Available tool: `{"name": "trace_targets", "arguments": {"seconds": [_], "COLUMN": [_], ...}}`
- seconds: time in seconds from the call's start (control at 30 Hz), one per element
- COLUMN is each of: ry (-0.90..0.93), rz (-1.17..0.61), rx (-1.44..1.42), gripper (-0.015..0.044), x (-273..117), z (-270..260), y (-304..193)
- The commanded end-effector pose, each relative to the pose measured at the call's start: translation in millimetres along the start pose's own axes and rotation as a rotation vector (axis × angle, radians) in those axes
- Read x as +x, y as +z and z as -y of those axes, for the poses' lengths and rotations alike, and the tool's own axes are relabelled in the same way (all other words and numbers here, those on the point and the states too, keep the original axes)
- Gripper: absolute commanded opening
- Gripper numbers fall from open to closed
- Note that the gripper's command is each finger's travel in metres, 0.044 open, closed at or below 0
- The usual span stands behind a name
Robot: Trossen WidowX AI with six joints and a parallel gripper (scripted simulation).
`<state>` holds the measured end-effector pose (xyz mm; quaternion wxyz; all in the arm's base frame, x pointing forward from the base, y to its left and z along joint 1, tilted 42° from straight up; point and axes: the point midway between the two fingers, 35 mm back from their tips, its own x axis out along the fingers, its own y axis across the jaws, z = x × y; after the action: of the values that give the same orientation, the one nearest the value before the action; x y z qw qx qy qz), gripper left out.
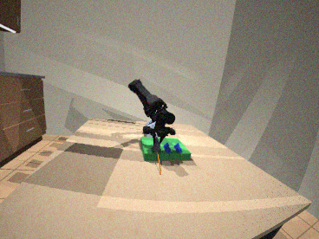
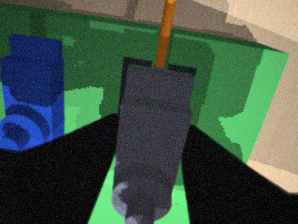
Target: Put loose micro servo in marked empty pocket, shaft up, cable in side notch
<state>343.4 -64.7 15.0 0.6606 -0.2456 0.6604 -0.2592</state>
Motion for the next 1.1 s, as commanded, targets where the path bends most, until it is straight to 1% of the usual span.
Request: {"name": "trace_targets", "arguments": {"seconds": [0.0,1.07], "ry": [-0.001,-0.002], "rz": [-0.004,-0.004], "rx": [0.002,0.002], "gripper": [0.0000,0.0000], "x": [3,29], "z": [1,1], "y": [0,0]}}
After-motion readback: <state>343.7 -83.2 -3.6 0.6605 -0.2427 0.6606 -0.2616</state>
